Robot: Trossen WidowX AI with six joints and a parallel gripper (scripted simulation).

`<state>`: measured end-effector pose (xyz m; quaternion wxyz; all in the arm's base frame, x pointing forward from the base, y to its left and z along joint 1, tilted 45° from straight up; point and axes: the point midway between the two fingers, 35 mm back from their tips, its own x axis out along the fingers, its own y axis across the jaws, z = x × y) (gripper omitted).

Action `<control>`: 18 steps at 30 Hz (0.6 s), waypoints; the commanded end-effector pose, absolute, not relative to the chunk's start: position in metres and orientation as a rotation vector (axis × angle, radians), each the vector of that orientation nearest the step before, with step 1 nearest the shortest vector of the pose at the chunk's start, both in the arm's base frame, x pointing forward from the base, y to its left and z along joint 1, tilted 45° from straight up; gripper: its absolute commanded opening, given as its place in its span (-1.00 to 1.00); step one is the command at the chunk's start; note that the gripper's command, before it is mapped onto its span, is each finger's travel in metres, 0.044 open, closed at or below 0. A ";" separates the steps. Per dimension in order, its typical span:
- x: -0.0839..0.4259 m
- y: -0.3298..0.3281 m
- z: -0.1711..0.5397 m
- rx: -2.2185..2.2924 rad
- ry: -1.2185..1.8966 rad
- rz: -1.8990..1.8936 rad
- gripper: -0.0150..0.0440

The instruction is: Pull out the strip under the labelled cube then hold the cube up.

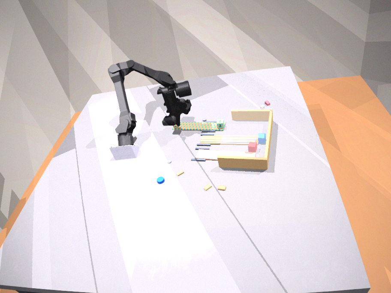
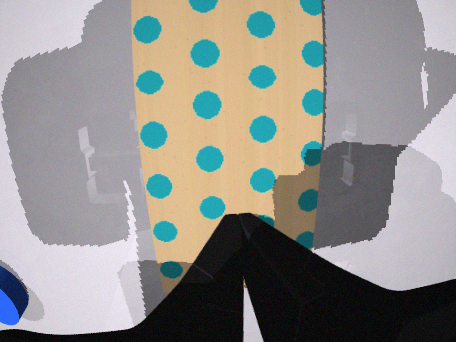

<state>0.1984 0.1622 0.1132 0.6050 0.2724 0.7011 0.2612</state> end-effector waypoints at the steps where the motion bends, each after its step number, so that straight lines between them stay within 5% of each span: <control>1: 0.186 0.163 0.110 0.631 1.651 0.601 -0.49; 14: 0.199 0.134 0.142 0.630 1.651 0.599 -0.49; 18: 0.215 0.135 0.139 0.547 1.605 0.688 -0.14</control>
